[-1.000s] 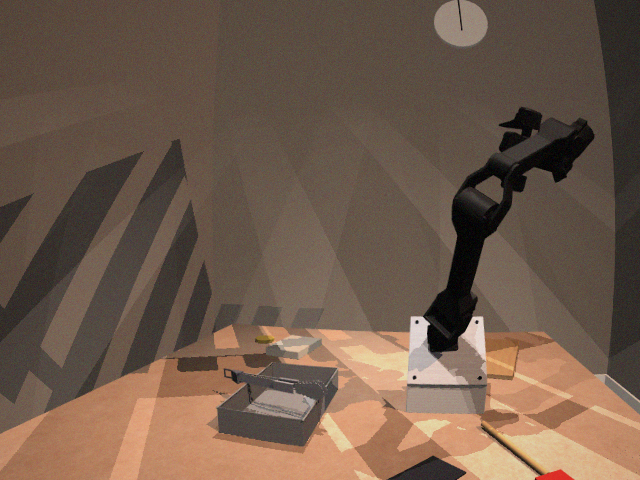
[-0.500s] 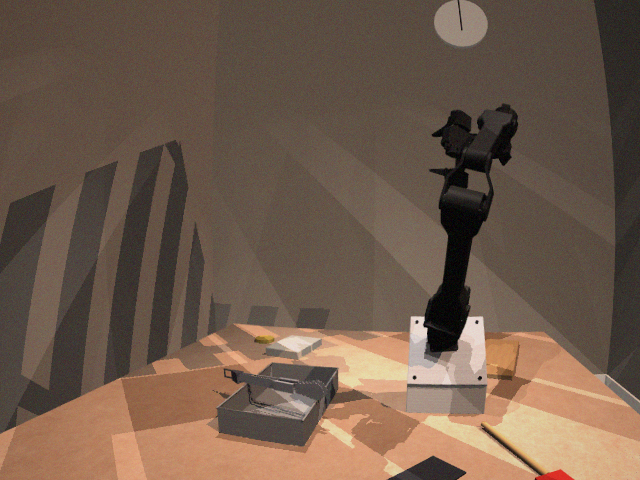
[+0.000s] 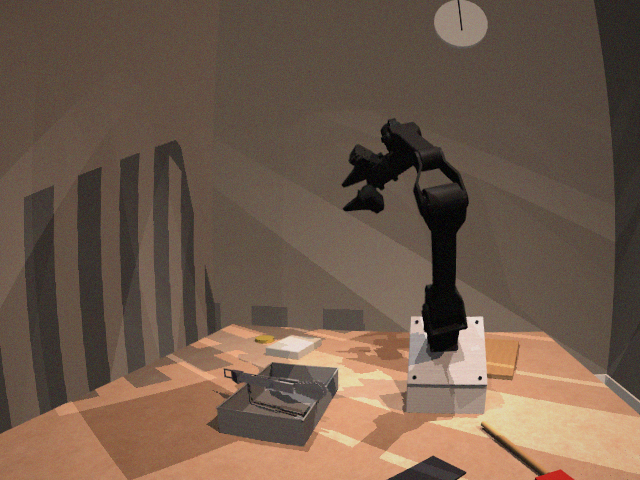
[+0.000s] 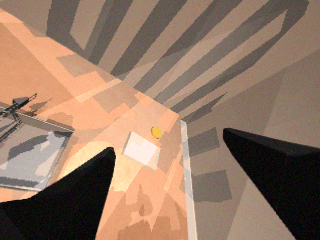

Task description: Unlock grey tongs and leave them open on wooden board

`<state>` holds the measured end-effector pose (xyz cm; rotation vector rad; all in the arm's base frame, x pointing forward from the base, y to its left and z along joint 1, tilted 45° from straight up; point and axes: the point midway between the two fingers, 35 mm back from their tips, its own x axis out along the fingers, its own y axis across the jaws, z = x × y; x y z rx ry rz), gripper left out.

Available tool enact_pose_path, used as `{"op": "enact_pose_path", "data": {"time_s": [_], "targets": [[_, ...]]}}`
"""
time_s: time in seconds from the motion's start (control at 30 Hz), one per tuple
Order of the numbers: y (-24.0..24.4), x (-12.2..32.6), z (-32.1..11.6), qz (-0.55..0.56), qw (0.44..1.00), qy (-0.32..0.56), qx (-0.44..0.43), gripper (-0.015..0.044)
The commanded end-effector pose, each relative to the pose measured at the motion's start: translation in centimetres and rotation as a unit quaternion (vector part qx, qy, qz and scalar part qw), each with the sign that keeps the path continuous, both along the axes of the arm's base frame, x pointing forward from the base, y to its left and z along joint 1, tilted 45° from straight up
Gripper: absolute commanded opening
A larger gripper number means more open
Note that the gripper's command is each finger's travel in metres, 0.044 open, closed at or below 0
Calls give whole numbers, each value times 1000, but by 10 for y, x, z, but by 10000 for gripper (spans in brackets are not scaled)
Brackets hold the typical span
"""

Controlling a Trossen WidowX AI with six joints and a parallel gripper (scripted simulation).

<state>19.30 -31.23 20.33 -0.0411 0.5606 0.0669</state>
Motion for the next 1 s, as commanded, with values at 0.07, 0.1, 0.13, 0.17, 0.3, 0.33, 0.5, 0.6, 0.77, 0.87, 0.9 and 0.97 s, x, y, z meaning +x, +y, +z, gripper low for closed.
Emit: {"op": "enact_pose_path", "data": {"time_s": [0.07,0.1,0.13,0.17,0.3,0.33,0.5,0.6,0.77,0.87,0.9,0.97], "targets": [[65,77,-26,50,988,60,136,440],[79,86,-30,58,983,73,157,440],[92,95,-34,64,978,87,177,440],[106,104,-39,72,973,101,195,440],[158,133,-55,100,953,155,242,440],[171,138,-60,101,945,175,255,440],[245,161,-79,94,899,271,332,440],[284,166,-89,82,871,325,360,440],[347,165,-104,55,823,411,387,440],[383,159,-114,33,795,460,394,440],[389,157,-115,28,789,469,395,440],[391,157,-116,26,787,472,395,440]]}}
